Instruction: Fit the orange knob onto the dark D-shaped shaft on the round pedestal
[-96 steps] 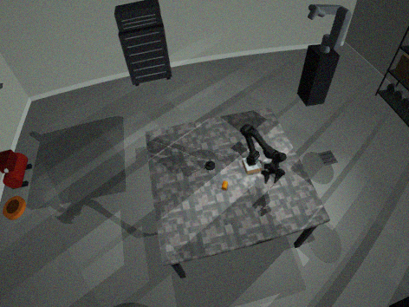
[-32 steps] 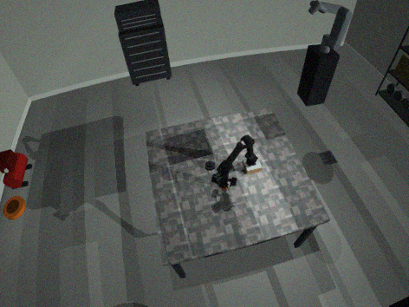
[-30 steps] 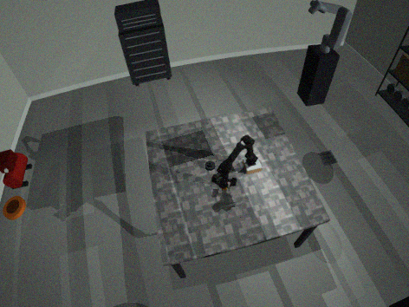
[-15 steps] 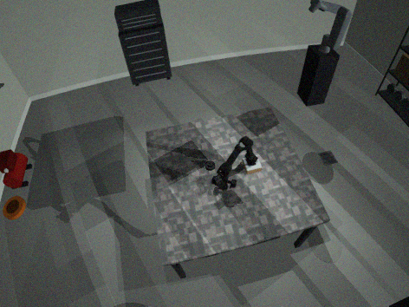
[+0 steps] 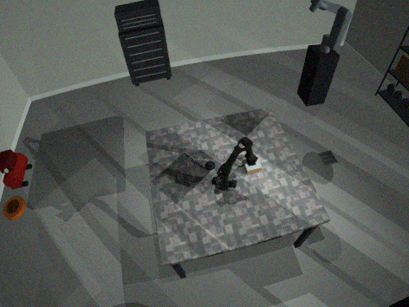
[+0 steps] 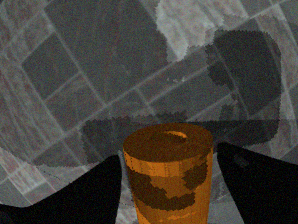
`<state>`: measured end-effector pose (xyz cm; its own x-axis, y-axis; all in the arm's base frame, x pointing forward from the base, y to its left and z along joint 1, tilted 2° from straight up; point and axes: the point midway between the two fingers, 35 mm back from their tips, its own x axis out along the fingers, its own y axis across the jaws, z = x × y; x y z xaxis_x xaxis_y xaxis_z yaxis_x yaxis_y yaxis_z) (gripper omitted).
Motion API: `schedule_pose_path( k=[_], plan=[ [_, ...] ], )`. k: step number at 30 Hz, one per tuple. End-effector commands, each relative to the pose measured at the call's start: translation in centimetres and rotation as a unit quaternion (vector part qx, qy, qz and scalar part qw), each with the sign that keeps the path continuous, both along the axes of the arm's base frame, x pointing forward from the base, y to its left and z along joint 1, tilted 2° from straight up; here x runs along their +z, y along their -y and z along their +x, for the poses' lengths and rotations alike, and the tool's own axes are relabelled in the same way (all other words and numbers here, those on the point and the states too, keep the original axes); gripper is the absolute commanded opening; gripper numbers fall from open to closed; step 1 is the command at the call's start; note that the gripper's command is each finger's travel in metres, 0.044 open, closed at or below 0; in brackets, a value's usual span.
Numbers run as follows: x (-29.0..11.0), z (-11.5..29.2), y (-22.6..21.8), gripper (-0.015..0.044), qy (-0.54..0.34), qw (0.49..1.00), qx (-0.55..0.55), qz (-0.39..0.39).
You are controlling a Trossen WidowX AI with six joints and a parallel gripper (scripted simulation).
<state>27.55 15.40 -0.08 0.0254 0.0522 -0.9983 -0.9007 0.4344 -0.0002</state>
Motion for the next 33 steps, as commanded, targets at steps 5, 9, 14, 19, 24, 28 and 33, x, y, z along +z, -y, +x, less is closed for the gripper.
schedule_pose_path(
  k=[5,9,14,19,24,28,33],
  plan=[
    [-0.1,-0.1,0.0,0.0240,-0.002,1.000,0.002,0.001],
    [-0.1,-0.1,0.0,0.0213,-0.002,1.000,0.002,0.001],
    [-0.1,-0.1,0.0,0.0180,-0.002,1.000,0.002,0.001],
    [0.0,-0.1,0.1,0.0179,0.002,1.000,0.001,0.008],
    [0.3,-0.3,0.5,0.0179,0.021,0.999,0.000,0.048],
    [0.6,-0.4,0.8,0.0179,0.037,0.996,0.000,0.079],
    [0.8,-0.6,1.3,0.0179,0.055,0.992,0.000,0.117]
  ],
)
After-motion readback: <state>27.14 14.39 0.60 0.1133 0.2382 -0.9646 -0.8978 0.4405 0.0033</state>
